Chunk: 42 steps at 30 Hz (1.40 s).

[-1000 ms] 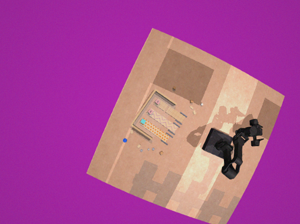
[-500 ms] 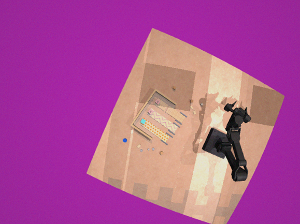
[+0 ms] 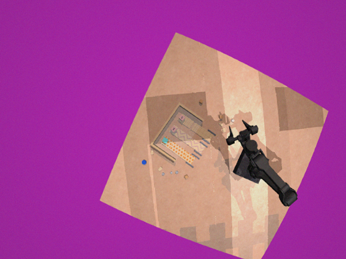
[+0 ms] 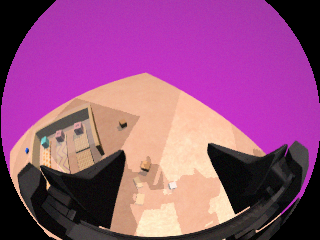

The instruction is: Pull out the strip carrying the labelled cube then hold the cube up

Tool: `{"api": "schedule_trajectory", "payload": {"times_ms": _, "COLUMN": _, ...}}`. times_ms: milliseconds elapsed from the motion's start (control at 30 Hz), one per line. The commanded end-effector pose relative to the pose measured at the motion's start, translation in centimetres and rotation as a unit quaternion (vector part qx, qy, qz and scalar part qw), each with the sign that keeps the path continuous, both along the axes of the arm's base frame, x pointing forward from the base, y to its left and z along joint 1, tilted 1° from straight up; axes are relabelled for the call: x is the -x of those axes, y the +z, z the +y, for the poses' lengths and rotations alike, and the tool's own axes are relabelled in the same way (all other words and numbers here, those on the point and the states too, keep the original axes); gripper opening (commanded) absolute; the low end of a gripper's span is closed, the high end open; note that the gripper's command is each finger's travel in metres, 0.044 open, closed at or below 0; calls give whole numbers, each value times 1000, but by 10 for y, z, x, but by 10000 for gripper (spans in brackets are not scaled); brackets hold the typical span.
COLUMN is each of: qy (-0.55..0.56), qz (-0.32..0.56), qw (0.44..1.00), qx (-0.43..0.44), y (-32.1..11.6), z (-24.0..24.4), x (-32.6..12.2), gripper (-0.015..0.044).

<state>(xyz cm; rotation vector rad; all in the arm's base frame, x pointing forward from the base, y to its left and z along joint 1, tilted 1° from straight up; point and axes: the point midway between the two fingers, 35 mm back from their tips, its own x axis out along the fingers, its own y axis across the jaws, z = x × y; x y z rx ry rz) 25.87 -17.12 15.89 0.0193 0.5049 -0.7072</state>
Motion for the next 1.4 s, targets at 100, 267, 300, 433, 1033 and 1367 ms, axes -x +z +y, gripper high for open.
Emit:
{"api": "schedule_trajectory", "payload": {"times_ms": 100, "qy": 217, "qz": 14, "qw": 975, "qx": -54, "y": 5, "z": 112, "x": -44, "gripper": 400}}
{"api": "schedule_trajectory", "payload": {"times_ms": 267, "qy": 345, "qz": 26, "qw": 935, "qx": -82, "y": 8, "z": 182, "x": -50, "gripper": 400}}
{"api": "schedule_trajectory", "payload": {"times_ms": 300, "qy": 349, "qz": 27, "qw": 933, "qx": -83, "y": 8, "z": 185, "x": -50, "gripper": 400}}
{"api": "schedule_trajectory", "payload": {"times_ms": 433, "qy": 349, "qz": 27, "qw": 933, "qx": -83, "y": 8, "z": 185, "x": -50, "gripper": 400}}
{"api": "schedule_trajectory", "payload": {"times_ms": 1033, "qy": 349, "qz": 27, "qw": 933, "qx": -83, "y": 8, "z": 185, "x": -50, "gripper": 400}}
{"api": "schedule_trajectory", "payload": {"times_ms": 1367, "qy": 316, "qz": 161, "qw": 922, "qx": -156, "y": -17, "z": 192, "x": -79, "gripper": 190}}
